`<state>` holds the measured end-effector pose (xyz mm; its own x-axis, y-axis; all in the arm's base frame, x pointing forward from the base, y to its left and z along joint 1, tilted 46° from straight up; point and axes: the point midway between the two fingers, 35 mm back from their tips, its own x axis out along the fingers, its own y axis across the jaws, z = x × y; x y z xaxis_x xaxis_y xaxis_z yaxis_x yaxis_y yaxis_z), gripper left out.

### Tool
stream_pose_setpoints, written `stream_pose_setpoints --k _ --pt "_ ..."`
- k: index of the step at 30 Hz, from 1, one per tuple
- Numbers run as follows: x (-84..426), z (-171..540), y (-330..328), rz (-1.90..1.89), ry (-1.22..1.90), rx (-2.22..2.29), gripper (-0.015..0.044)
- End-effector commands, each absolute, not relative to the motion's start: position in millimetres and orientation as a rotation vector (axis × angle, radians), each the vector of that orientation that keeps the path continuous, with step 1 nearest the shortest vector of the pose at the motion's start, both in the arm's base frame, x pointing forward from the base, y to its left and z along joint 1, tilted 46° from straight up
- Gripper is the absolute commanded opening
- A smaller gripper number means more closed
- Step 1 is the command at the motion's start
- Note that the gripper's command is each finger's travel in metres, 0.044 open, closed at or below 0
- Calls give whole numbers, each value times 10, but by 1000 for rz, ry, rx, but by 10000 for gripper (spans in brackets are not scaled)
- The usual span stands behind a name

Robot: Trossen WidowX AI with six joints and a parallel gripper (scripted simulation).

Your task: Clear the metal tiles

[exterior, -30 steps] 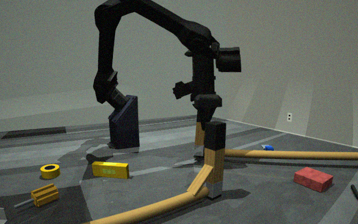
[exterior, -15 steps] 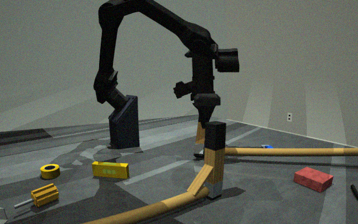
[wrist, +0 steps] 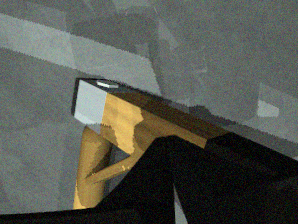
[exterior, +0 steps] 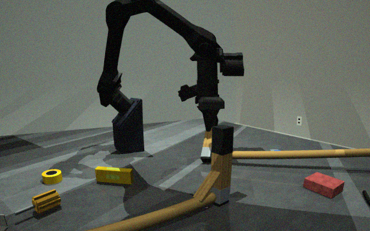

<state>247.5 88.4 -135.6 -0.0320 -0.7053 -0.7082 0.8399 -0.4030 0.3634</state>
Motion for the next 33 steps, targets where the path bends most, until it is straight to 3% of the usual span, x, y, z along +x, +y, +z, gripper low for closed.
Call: stream_pose_setpoints --k 1,17,33 --pt "2390 -1386 905 -1702 184 1038 0" --pt "2138 -1466 959 -1704 177 1033 0" --pt "2269 -1082 1349 -1700 203 1031 0"
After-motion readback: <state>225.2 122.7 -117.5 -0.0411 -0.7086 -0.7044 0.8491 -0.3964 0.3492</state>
